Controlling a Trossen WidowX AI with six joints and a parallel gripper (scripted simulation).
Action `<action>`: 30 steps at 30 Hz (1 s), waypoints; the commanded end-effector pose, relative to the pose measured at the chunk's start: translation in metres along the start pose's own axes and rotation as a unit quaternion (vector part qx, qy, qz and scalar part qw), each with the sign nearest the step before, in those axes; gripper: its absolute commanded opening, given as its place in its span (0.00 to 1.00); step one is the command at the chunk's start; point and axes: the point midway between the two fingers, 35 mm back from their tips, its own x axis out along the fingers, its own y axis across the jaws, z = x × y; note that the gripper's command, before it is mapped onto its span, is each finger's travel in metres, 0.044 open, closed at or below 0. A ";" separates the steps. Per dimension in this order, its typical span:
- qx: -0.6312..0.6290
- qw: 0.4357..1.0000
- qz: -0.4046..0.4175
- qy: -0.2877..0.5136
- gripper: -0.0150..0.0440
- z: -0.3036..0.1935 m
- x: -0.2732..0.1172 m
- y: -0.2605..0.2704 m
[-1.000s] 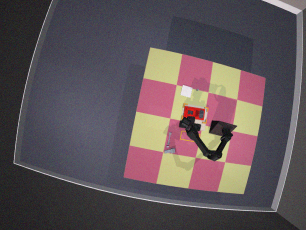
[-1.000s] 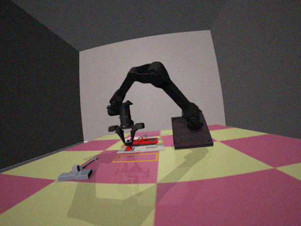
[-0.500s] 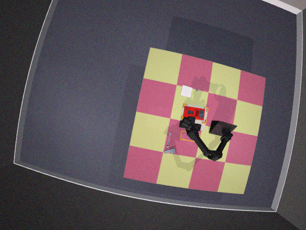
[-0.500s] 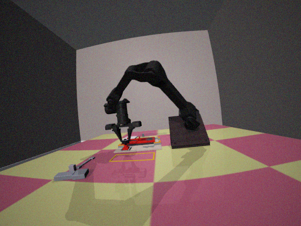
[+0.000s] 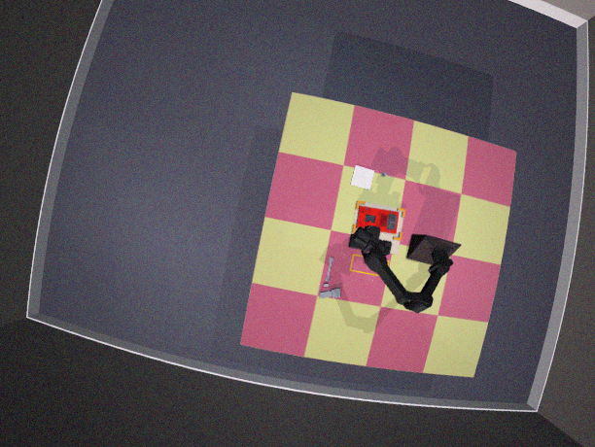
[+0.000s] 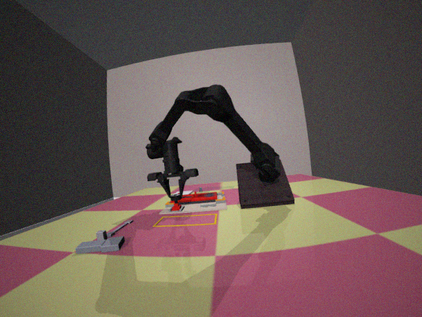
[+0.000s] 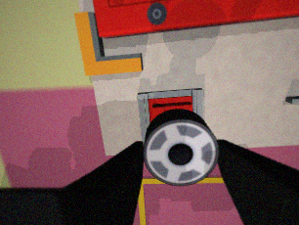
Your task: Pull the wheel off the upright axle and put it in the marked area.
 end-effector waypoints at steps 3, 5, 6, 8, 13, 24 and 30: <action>0.000 1.000 0.003 -0.001 0.25 0.000 -0.006 0.001; 0.000 1.000 0.003 -0.001 0.25 0.000 -0.006 0.001; 0.000 1.000 0.004 -0.001 0.25 0.000 -0.007 0.001; 0.000 1.000 0.004 -0.001 0.25 0.000 -0.007 0.001; 0.000 1.000 0.004 -0.001 0.25 0.000 -0.009 0.001; 0.001 1.000 0.004 0.000 0.25 0.000 -0.013 0.001; 0.001 1.000 0.004 0.000 0.25 0.000 -0.015 0.001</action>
